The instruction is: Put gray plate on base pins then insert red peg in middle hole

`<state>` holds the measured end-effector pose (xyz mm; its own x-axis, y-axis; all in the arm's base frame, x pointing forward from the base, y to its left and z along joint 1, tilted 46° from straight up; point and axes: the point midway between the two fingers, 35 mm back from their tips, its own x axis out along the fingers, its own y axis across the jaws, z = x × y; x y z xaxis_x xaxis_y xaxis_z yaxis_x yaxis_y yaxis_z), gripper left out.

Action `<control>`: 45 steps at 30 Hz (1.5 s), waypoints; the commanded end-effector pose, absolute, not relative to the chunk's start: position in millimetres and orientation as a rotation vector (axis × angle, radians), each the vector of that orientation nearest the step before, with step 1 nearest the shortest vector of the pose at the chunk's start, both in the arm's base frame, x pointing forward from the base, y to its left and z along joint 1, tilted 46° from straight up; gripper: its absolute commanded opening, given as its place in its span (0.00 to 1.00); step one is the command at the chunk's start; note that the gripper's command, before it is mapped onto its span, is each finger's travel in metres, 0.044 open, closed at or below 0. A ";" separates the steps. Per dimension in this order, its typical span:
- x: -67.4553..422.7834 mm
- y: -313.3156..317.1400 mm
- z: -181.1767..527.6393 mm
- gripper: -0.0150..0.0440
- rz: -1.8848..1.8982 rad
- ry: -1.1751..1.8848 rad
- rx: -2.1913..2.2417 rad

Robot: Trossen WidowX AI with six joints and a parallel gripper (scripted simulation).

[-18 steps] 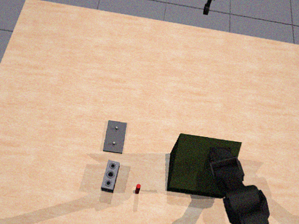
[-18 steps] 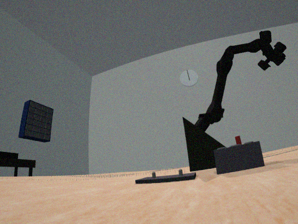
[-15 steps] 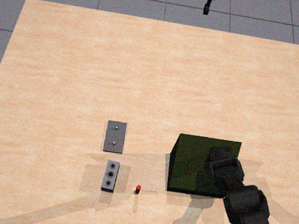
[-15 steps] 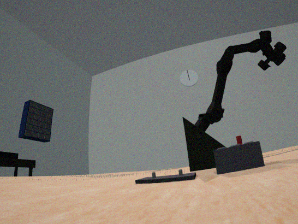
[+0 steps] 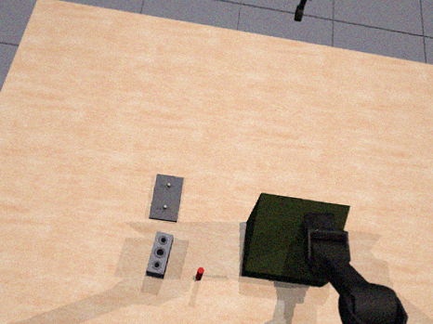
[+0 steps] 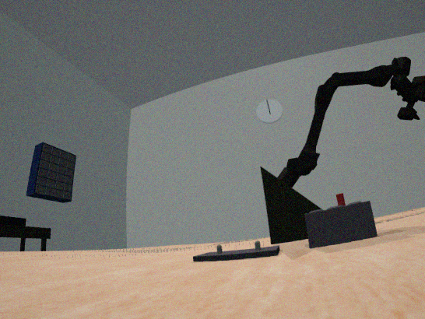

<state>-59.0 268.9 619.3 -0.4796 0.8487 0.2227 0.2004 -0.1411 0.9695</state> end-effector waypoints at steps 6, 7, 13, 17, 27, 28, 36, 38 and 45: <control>47.8 340.0 538.8 1.00 1.488 1.161 0.920; 58.3 343.6 530.9 1.00 1.472 1.128 0.888; 120.7 355.2 483.9 1.00 1.377 0.970 0.697; 164.0 354.6 448.7 1.00 1.293 0.918 0.585; 273.5 313.4 349.9 1.00 1.133 0.832 0.234; 282.2 307.0 341.1 1.00 1.125 0.827 0.200; 335.9 249.2 276.5 1.00 1.090 0.812 -0.031; 346.0 232.6 261.1 1.00 1.089 0.811 -0.083; 370.1 169.9 209.2 1.00 1.105 0.813 -0.239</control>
<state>356.6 214.1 247.9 0.2203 0.7341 -0.6423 -0.8299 0.4871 0.2721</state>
